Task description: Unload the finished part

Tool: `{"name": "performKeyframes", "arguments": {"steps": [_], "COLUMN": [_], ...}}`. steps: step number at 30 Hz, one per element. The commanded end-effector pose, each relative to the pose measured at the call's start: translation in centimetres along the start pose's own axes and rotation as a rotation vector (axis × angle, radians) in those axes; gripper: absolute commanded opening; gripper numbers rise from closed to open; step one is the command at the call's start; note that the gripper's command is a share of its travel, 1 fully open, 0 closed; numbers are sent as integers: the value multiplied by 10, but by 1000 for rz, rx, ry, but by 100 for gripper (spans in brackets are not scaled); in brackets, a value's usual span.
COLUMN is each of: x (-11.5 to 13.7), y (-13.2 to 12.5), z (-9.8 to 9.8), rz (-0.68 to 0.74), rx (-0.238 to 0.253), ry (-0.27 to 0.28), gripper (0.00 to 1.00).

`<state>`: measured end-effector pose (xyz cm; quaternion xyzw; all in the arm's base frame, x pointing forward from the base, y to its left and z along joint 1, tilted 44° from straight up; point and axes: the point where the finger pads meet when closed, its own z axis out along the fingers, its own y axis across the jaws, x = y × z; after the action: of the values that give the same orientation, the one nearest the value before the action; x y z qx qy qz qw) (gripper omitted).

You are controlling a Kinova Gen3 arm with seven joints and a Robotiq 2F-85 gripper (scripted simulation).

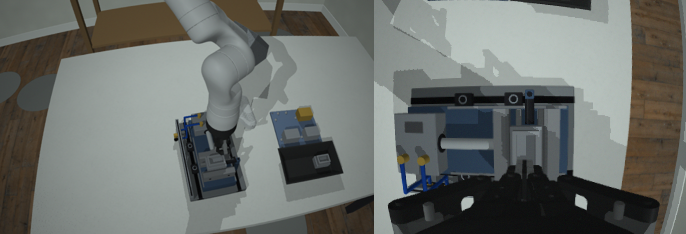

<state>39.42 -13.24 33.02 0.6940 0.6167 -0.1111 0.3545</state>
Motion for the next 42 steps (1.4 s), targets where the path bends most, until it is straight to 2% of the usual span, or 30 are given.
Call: {"name": "performKeyframes", "arguments": {"steps": [1,2,42], "x": [0,0,0], "y": [0,0,0], "z": [0,0,0], "rz": [0,0,0], "rx": [-1,-1,-1], "ry": [0,0,0], "gripper": [0,67,67]}}
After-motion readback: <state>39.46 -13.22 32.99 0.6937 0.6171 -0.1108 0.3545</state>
